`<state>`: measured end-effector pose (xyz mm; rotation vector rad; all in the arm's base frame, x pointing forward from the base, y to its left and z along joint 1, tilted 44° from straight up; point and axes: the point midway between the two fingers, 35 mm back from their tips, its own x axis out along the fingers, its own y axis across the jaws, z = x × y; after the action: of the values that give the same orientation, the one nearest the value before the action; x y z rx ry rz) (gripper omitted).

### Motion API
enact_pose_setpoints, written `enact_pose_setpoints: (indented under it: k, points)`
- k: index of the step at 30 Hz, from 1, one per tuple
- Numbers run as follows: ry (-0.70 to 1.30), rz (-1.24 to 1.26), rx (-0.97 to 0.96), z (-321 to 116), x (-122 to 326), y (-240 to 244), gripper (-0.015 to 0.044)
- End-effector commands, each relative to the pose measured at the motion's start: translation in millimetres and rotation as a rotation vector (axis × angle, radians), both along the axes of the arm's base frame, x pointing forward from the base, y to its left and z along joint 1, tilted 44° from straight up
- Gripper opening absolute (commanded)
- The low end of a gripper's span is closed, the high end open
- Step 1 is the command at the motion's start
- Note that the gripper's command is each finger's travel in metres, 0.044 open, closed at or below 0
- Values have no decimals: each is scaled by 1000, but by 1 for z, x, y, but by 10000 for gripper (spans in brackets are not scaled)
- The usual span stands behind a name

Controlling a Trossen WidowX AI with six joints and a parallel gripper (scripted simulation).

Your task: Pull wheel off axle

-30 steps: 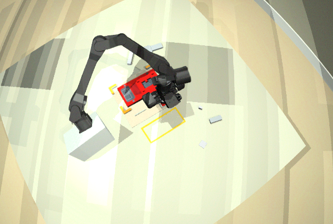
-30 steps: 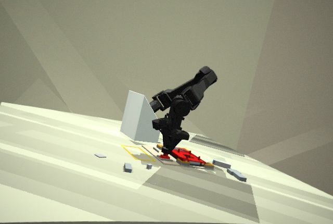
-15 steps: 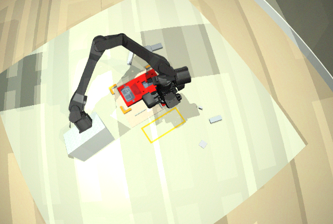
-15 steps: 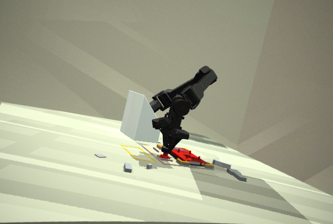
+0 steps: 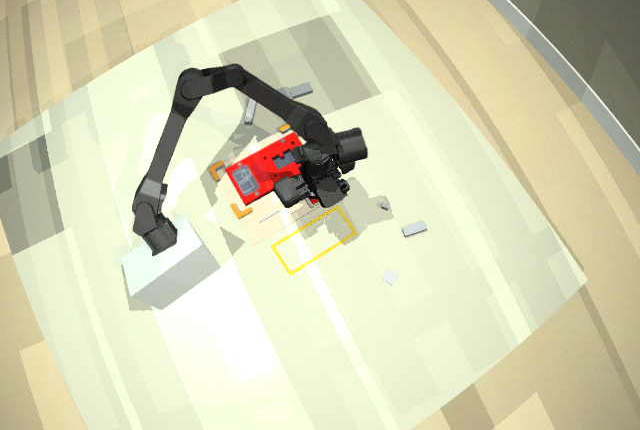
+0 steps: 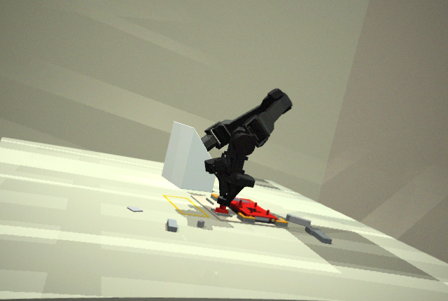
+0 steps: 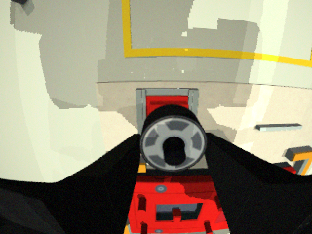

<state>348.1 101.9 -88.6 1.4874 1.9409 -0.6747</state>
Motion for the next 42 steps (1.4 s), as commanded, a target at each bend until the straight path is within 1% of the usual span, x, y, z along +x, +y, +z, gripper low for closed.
enact_pose_setpoints:
  k: [1,42]
  points:
    - [-8,-9,-3,6,3,-5,0]
    - [-7,-14,-1,16,5,-15,0]
